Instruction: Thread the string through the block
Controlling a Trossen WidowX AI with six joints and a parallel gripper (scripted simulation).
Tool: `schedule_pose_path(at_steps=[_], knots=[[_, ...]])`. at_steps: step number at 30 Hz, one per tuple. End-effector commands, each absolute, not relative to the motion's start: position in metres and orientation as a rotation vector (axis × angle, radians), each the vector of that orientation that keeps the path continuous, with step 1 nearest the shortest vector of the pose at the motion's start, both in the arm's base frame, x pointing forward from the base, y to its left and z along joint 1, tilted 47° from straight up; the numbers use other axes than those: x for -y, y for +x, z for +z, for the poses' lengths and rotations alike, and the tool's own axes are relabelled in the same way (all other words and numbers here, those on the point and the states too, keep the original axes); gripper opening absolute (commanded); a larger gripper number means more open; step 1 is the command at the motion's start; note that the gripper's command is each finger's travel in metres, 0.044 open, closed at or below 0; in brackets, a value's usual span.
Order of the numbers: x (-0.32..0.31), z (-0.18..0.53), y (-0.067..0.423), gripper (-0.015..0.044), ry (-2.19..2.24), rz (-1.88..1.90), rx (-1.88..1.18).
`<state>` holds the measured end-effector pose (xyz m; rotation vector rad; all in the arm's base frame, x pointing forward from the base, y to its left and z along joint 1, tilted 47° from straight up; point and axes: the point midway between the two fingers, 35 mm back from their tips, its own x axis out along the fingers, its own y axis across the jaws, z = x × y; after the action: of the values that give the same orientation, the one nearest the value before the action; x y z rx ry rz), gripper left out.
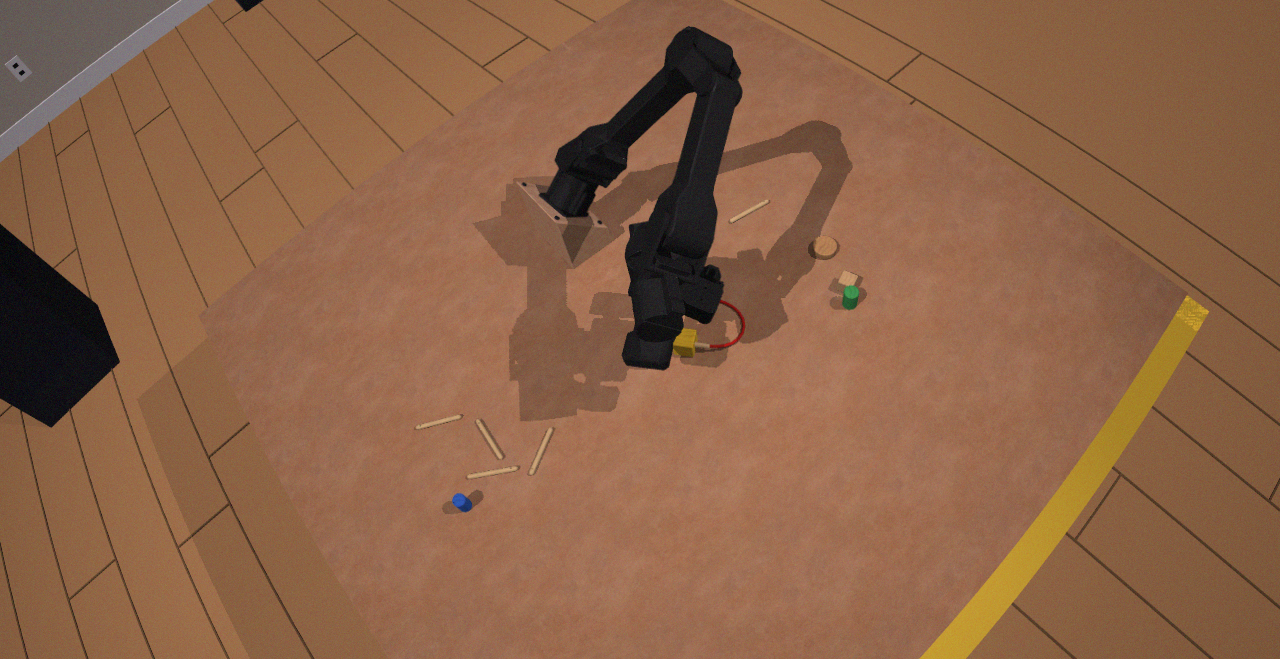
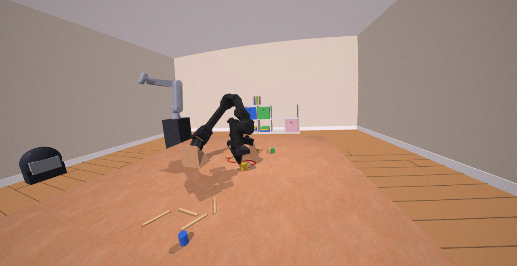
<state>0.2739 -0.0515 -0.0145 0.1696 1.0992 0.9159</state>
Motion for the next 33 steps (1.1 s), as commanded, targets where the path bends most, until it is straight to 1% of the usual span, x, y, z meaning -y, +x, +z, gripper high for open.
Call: schedule_pose_path(at_steps=[1,17,29,33], knots=[[0.045,-0.020,0.272,0.0124,0.188,0.919,-1.106],[0.025,-0.036,0.273,0.0124,0.191,0.923,-1.104],[0.024,-0.037,0.273,0.0124,0.191,0.923,-1.103],[0.025,-0.036,0.274,0.0019,0.180,0.924,-1.100]])
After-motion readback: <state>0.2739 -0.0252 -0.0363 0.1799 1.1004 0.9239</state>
